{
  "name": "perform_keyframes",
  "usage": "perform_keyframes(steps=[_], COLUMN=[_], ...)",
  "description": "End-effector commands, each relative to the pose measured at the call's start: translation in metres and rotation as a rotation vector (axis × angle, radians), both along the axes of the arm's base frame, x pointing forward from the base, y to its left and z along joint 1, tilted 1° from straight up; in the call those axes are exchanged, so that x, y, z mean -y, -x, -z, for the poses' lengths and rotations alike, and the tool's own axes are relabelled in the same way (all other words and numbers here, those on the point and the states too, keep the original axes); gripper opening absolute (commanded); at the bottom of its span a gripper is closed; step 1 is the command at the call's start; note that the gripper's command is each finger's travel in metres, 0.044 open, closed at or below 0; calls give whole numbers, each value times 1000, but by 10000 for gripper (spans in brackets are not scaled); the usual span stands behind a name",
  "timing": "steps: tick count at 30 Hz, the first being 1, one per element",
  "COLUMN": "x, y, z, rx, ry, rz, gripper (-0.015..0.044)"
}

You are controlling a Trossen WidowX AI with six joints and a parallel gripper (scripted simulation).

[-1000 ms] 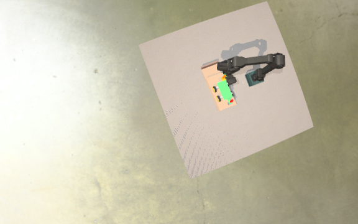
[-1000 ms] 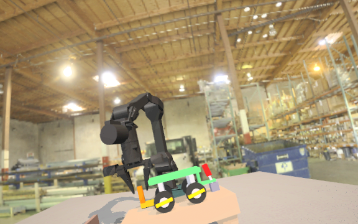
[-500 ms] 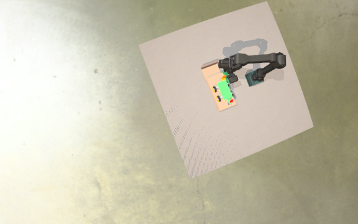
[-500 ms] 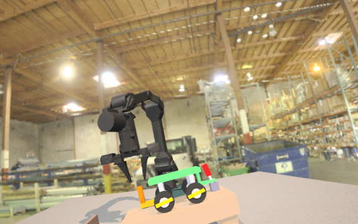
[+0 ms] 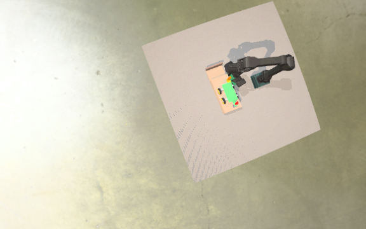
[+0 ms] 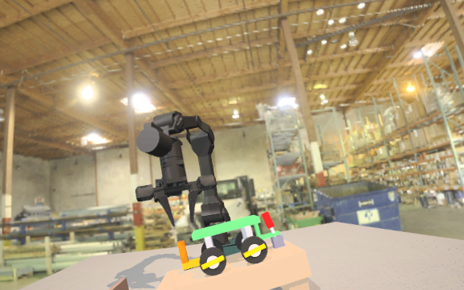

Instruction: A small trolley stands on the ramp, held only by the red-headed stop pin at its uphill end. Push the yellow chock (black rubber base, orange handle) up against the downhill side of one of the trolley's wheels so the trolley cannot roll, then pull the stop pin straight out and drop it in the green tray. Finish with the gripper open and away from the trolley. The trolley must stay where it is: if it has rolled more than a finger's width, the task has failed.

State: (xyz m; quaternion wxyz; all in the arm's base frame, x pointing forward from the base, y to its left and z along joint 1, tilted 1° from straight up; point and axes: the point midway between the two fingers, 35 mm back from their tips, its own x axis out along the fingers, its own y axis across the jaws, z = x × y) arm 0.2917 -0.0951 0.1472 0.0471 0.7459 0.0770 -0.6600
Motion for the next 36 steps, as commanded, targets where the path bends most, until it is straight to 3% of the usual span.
perform_keyframes(steps=[1,17,36], x=[-32,-173,-178], y=[-13,-23,-24], z=[-7,-24,-10], rx=[28,153,156], ry=[-14,-93,-94], rz=[-259,-1346,-1358], gripper=[190,190,190])
